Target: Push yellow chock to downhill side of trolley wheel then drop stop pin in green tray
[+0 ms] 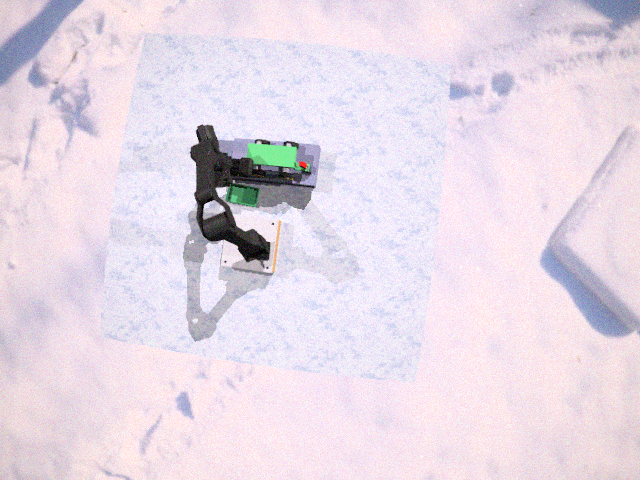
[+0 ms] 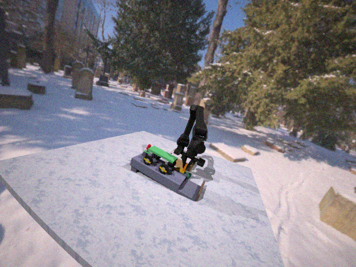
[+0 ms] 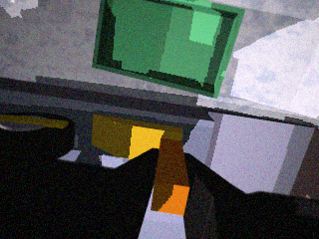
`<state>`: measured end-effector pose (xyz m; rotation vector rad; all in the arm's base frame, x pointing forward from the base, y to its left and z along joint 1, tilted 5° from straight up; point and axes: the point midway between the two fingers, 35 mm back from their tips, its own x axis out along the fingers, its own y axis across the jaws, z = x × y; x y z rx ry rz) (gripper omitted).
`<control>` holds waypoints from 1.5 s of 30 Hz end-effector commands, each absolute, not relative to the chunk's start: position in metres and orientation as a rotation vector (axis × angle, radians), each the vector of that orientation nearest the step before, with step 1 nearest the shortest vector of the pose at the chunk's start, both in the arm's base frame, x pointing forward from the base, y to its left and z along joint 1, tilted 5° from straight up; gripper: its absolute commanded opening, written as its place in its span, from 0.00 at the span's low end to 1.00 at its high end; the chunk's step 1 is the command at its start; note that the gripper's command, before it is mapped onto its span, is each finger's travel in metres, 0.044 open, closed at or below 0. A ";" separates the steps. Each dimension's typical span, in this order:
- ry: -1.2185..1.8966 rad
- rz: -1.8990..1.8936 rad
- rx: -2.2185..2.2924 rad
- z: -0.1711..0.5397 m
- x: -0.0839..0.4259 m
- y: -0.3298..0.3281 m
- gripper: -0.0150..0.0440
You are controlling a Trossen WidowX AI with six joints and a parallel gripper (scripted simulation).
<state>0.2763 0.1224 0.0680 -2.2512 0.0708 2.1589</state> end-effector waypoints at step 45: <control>0.071 2.156 -2.255 0.076 0.275 0.102 0.58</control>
